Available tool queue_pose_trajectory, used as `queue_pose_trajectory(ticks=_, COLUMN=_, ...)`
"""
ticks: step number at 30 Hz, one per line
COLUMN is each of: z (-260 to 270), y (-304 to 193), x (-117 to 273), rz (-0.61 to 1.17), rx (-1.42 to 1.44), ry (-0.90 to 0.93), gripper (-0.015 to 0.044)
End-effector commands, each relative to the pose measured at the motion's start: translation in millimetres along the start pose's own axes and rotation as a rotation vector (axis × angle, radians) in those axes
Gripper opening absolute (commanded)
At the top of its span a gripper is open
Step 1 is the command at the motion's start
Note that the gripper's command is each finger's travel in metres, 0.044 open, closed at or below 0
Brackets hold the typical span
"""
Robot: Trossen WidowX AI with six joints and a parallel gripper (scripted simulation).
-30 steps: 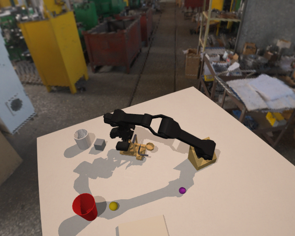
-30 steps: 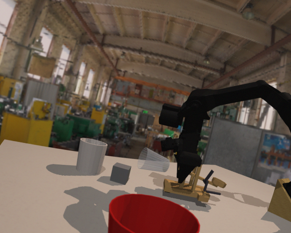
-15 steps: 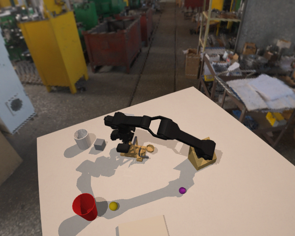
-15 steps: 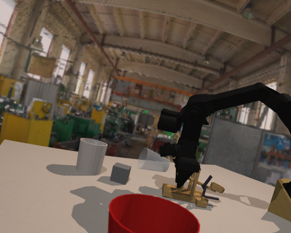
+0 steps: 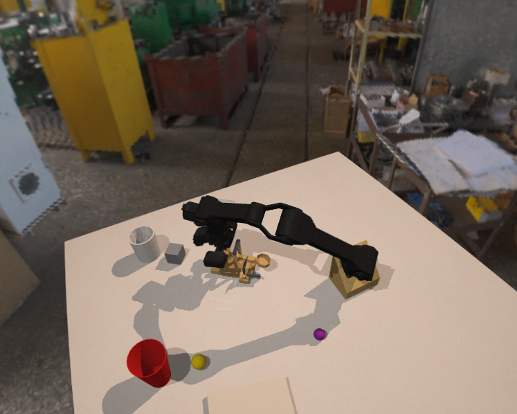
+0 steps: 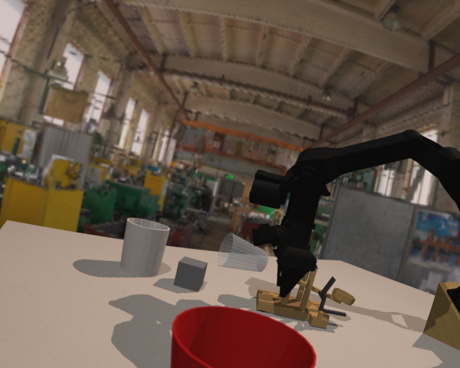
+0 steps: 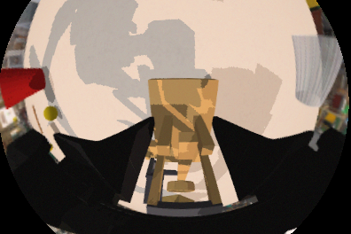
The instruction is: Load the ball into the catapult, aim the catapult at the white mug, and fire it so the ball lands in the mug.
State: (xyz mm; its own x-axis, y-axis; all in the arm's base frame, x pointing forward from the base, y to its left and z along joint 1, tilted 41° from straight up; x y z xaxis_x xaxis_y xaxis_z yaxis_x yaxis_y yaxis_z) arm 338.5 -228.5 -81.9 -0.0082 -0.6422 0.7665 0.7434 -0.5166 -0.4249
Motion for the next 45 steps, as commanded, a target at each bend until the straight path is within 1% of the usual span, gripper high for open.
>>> queue_pose_trajectory(ticks=1, z=0.4, y=1.5, x=9.8, rz=-0.002, rx=0.002, ry=-0.001, gripper=0.0420)
queue_pose_trajectory(ticks=2, z=0.4, y=2.8, x=21.4, rz=-0.002, rx=0.002, ry=-0.002, gripper=0.0440)
queue_pose_trajectory(ticks=7, z=-0.7, y=0.5, x=90.5, rz=-0.001, rx=-0.001, ry=-0.004, gripper=0.0440)
queue_pose_trajectory(ticks=9, z=-1.0, y=-1.1, x=99.9, rz=-0.001, rx=-0.001, ry=-0.004, gripper=0.0440)
queue_pose_trajectory(ticks=11, z=-1.0, y=-1.1, x=99.9, rz=-0.001, rx=-0.001, ry=-0.004, gripper=0.0440)
queue_pose_trajectory(ticks=12, z=-1.5, y=1.7, x=84.0, rz=-0.006, rx=-0.007, ry=0.002, gripper=0.0440)
queue_pose_trajectory(ticks=15, z=-1.5, y=1.7, x=84.0, rz=-0.006, rx=-0.007, ry=0.002, gripper=0.0440)
queue_pose_trajectory(ticks=18, z=-2.6, y=-3.5, x=94.9, rz=-0.010, rx=-0.007, ry=0.004, gripper=0.0440)
queue_pose_trajectory(ticks=20, z=-2.6, y=-3.3, x=93.0, rz=-0.010, rx=-0.007, ry=0.004, gripper=0.0440)
queue_pose_trajectory(ticks=25, z=-2.1, y=-2.8, x=49.8, rz=-0.010, rx=-0.006, ry=0.005, gripper=0.0440)
queue_pose_trajectory(ticks=32, z=-2.1, y=-2.7, x=45.7, rz=-0.010, rx=-0.006, ry=0.005, gripper=0.0440)
queue_pose_trajectory(ticks=45, z=-1.7, y=-1.7, x=24.5, rz=-0.010, rx=-0.006, ry=0.006, gripper=0.0440)
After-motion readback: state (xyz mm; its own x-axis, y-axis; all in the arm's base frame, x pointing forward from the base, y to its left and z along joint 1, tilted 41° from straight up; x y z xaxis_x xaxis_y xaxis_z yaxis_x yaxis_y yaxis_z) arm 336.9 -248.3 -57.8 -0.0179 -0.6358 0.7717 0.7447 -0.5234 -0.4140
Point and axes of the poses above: the point midway between the two fingers, 35 mm back from their tips, its own x axis back along the fingers, its own z axis across the jaws, y = z × x, the point moved 9 cm from there along x, back along the fingers, and after that the axes turned 9 degrees about -x, right-handed, at the moved point
